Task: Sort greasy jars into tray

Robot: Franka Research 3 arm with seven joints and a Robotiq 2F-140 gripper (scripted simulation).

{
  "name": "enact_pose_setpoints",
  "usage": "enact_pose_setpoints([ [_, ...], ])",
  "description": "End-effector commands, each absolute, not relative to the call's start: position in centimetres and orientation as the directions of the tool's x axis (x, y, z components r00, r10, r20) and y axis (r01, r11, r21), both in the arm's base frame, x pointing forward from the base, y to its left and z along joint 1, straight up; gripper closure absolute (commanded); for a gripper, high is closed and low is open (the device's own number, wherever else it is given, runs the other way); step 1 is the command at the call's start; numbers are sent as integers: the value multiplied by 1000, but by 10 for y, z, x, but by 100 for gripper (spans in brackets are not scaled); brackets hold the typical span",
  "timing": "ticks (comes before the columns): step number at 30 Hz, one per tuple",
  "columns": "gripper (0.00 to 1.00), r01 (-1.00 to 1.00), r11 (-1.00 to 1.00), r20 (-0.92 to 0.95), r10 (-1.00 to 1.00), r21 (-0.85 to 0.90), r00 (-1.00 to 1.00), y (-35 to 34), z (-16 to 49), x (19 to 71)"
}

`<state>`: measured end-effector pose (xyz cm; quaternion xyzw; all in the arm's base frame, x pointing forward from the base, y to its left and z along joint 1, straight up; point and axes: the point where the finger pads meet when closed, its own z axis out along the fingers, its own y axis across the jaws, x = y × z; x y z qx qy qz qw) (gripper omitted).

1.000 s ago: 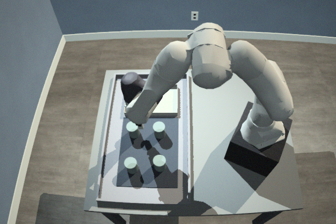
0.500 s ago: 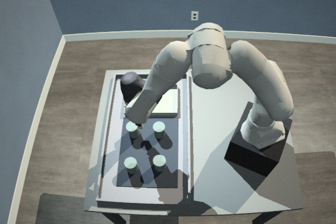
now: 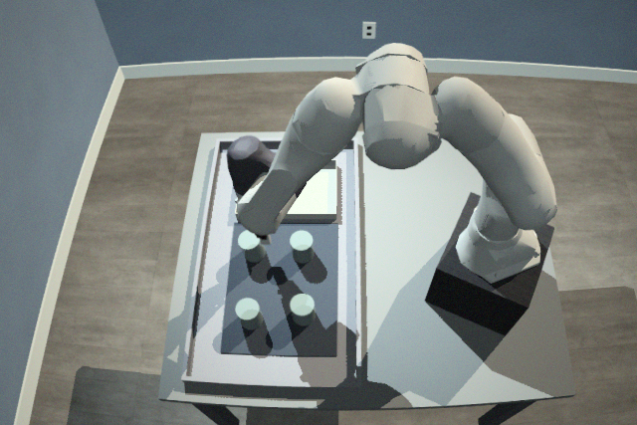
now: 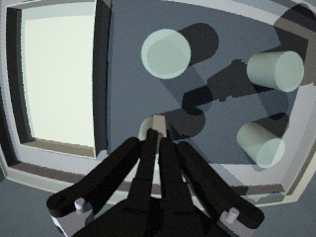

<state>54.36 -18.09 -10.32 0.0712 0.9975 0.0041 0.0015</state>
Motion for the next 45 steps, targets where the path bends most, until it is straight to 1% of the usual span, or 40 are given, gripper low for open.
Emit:
enact_pose_setpoints([
  [1, 100, 143, 990, -3, 143, 7, -990, -181, -102, 545],
  [36, 100, 143, 990, -3, 143, 7, -990, -182, -99, 549],
  [45, 100, 143, 990, -3, 143, 7, -990, -179, -105, 528],
])
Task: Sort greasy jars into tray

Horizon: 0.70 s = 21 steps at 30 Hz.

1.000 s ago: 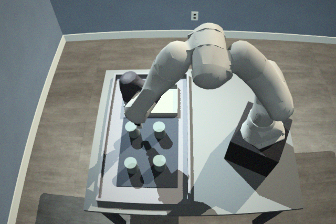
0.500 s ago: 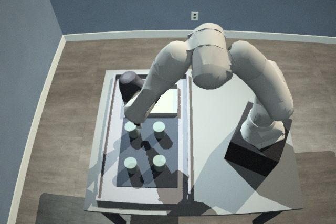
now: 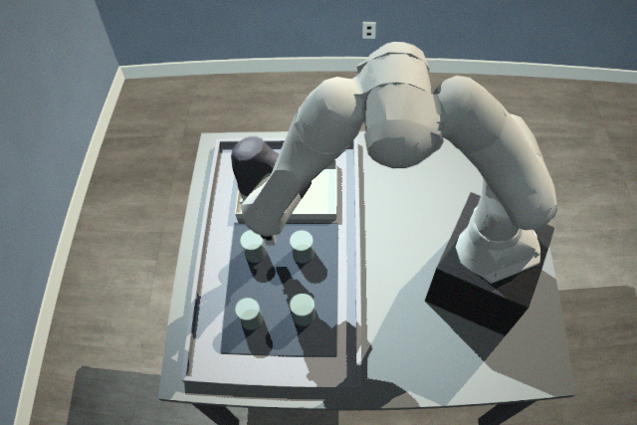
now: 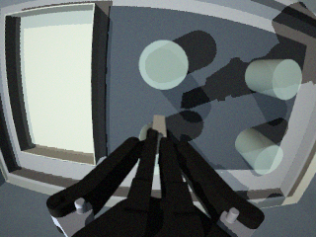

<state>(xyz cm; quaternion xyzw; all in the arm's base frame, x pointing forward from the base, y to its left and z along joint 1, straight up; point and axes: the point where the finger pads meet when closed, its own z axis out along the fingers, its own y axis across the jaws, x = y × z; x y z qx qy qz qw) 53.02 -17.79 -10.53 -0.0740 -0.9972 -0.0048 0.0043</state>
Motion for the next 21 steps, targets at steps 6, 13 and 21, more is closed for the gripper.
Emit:
enact_pose_setpoints([
  [6, 100, 143, 990, -3, 143, 7, -990, -178, -107, 521],
  [13, 100, 143, 990, -3, 143, 7, -990, -178, -107, 521],
  [21, 100, 143, 990, -3, 143, 7, -990, -178, -107, 521],
])
